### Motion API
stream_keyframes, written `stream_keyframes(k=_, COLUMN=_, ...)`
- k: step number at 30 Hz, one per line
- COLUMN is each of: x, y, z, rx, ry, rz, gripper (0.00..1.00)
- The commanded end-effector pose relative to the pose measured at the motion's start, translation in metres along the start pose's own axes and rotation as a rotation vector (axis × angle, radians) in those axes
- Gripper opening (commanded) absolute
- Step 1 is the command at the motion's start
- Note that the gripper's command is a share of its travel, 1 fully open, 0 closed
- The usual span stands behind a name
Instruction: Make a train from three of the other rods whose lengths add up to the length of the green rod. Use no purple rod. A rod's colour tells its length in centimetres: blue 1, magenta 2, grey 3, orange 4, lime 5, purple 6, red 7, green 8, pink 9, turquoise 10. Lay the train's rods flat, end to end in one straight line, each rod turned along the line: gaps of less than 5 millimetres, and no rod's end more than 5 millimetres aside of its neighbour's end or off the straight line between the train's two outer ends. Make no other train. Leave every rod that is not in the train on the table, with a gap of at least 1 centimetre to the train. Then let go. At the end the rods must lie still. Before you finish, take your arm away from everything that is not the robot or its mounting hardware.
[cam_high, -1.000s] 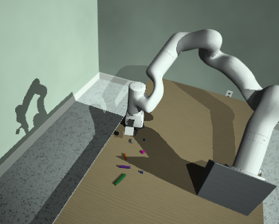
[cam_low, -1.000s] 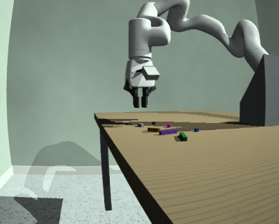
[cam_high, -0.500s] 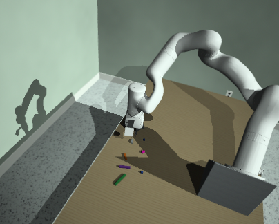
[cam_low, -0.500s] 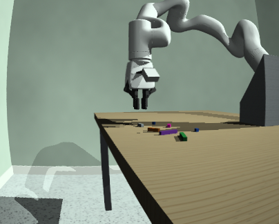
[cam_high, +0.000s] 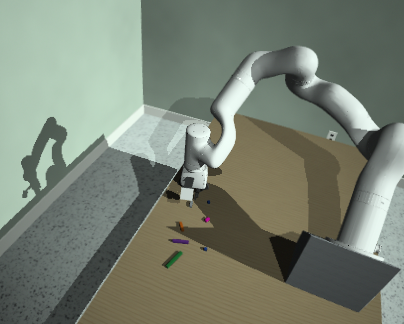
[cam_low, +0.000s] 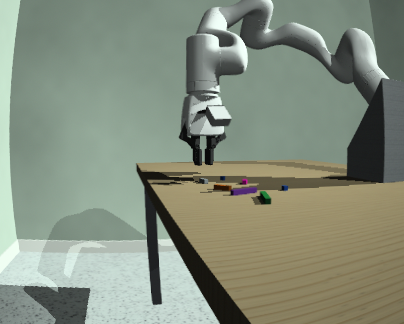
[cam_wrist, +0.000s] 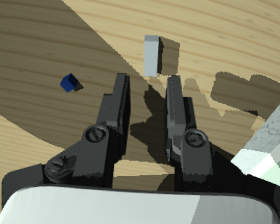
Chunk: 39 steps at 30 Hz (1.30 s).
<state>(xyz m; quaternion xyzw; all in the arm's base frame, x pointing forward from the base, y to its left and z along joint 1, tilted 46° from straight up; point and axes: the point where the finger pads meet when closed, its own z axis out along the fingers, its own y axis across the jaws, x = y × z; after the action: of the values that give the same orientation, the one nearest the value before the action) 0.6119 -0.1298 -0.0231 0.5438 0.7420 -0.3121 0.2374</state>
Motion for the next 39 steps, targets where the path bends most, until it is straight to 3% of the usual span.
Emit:
stream_keyframes(k=1, x=0.0, y=0.001, z=0.008, rx=-0.002, ry=0.0, rz=0.001, gripper=0.24)
stream_keyframes(k=18, x=0.0, y=0.001, z=0.026, rx=-0.002, ry=0.0, rz=0.001, gripper=0.24)
stream_keyframes(k=39, x=0.0, y=0.001, z=0.028, rx=-0.002, ry=0.0, rz=0.001, gripper=0.24)
